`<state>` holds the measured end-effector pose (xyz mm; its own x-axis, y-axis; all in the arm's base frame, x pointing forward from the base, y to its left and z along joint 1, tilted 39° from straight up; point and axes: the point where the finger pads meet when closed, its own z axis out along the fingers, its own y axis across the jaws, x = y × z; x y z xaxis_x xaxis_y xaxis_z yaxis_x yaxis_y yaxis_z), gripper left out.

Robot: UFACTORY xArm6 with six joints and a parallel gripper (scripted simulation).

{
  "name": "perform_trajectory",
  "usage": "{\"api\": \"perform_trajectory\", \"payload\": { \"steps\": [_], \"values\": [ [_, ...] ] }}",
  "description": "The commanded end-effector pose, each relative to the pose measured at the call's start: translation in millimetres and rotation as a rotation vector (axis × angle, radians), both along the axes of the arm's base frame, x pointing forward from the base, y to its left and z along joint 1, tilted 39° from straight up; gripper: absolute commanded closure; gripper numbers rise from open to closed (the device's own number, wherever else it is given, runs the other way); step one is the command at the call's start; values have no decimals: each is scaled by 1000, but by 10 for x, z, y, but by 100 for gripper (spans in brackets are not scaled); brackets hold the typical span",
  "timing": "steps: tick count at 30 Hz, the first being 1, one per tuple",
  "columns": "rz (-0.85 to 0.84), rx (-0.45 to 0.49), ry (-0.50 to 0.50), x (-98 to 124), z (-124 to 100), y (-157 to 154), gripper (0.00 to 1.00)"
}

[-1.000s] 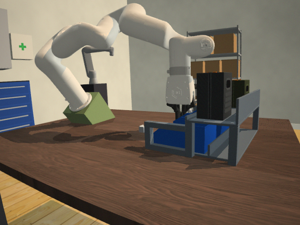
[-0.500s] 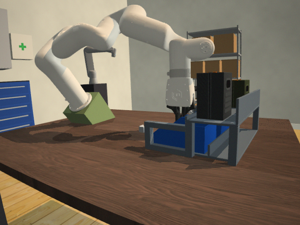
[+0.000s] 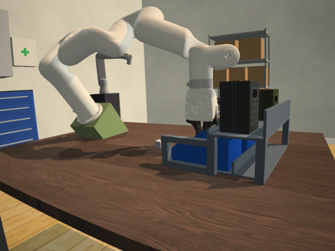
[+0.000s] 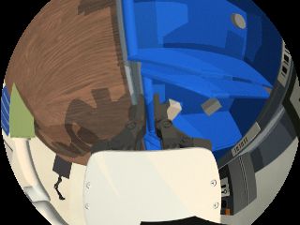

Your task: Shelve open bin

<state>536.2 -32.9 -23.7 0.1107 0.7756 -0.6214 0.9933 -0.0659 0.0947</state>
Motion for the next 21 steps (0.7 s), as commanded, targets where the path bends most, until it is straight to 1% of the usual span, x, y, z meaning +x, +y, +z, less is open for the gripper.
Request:
{"api": "perform_trajectory", "payload": {
  "steps": [1, 10, 11, 21],
  "values": [
    [2, 1, -4, 13, 7, 6, 100],
    [2, 1, -4, 13, 7, 6, 100],
    [2, 1, -4, 14, 8, 6, 0],
    [2, 1, -4, 14, 8, 6, 0]
  ]
}}
